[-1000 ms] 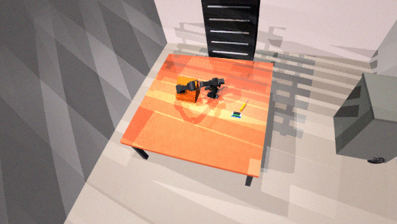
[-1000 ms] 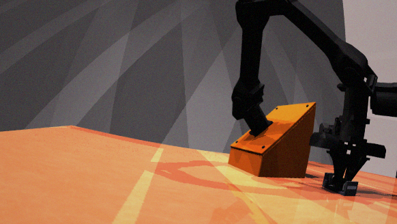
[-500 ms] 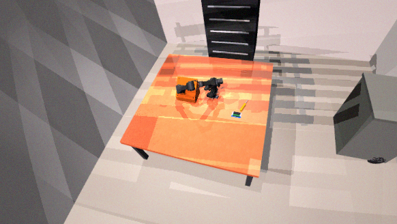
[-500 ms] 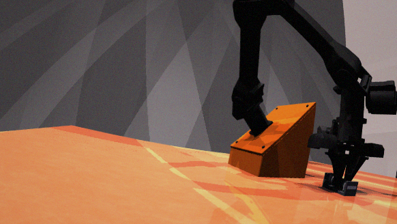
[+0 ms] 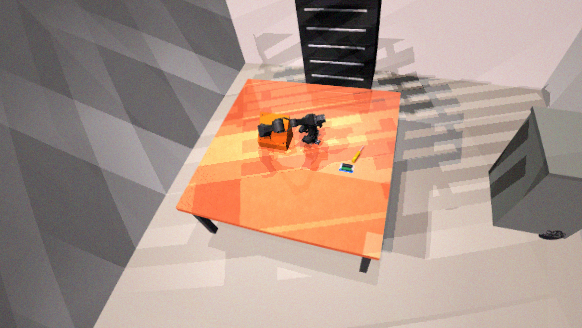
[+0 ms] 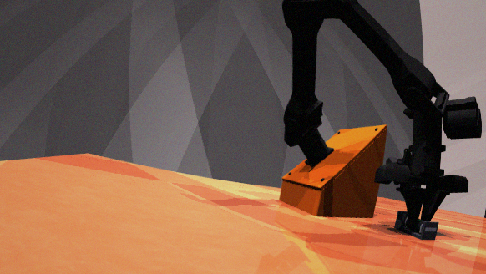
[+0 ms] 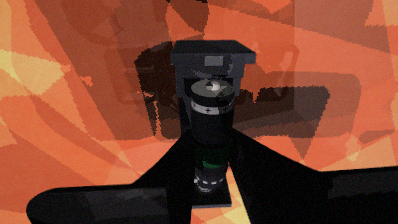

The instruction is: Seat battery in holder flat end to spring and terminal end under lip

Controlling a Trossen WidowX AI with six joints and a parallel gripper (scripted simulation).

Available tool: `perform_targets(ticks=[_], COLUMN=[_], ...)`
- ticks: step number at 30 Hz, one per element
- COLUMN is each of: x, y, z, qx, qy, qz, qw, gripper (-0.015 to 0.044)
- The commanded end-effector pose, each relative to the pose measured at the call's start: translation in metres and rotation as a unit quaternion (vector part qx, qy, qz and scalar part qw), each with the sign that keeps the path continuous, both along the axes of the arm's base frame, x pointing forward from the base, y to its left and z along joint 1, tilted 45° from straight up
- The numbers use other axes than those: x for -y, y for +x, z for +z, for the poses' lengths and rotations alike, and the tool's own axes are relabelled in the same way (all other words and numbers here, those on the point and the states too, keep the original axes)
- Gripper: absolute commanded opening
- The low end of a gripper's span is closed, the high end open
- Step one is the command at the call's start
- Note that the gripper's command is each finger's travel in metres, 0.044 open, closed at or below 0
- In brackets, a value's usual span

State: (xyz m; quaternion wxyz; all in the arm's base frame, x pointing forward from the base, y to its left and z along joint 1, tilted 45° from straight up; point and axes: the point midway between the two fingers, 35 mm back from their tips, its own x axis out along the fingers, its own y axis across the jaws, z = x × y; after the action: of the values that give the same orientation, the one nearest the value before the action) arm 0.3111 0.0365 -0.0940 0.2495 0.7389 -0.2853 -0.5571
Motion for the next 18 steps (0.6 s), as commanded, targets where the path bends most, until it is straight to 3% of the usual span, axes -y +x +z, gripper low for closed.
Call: perform_targets(ticks=[1, 18], x=[0.002, 0.002], y=[0.001, -0.011], z=[0.001, -0.001], qx=[0.009, 0.016], qy=[-0.004, -0.003], qz=[0.001, 0.009], qw=[1.000, 1.000], gripper=[0.0067, 0.0067])
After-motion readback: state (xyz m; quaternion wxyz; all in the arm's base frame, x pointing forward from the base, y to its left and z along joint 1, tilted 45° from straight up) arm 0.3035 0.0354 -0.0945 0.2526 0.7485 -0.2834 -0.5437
